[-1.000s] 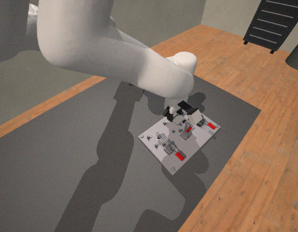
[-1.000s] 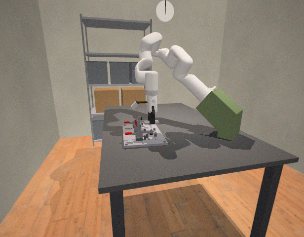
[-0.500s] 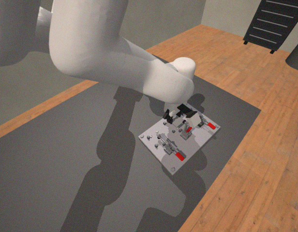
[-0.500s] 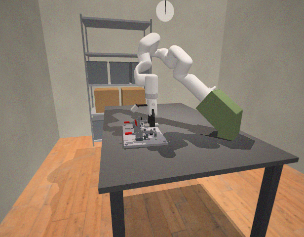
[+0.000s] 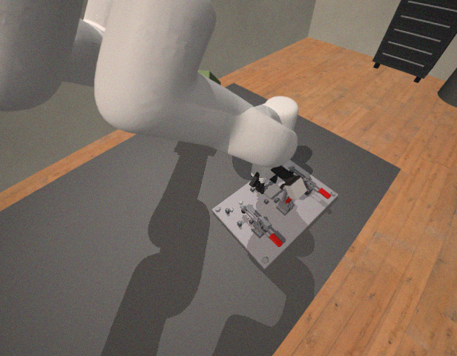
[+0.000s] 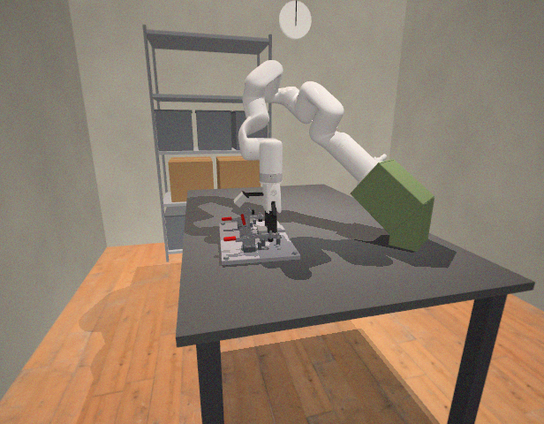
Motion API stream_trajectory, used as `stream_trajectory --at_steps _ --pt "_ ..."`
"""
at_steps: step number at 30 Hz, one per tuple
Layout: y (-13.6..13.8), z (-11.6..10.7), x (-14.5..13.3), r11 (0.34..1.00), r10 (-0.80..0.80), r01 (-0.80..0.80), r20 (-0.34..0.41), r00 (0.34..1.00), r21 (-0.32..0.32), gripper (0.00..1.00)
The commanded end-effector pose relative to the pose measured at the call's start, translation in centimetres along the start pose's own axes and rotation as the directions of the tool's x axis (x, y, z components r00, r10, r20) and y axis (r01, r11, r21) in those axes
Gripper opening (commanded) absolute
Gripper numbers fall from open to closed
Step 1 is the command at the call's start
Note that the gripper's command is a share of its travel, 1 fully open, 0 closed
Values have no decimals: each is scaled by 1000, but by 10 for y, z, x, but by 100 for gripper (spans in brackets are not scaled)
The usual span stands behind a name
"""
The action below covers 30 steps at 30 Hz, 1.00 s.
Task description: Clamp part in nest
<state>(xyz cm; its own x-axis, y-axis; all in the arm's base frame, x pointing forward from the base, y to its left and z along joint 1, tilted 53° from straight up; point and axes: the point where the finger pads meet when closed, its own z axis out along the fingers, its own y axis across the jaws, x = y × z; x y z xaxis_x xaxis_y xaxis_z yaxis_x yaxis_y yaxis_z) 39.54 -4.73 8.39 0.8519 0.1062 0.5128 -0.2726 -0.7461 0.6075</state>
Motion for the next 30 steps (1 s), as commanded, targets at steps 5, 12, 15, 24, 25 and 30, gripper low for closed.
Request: stream_trajectory --at_steps 5,12,15,24,25,30 --pt "-1 7 1 1000 1 -1 -2 1000 1 0" --pt "-1 9 1 1000 1 -1 -2 1000 1 0" --pt "-1 9 1 1000 1 -1 -2 1000 1 0" --pt "-1 9 1 1000 1 -1 -2 1000 1 0" --pt "-1 9 1 1000 1 -1 -2 1000 1 0" --pt "-1 9 1 1000 1 -1 -2 1000 1 0"
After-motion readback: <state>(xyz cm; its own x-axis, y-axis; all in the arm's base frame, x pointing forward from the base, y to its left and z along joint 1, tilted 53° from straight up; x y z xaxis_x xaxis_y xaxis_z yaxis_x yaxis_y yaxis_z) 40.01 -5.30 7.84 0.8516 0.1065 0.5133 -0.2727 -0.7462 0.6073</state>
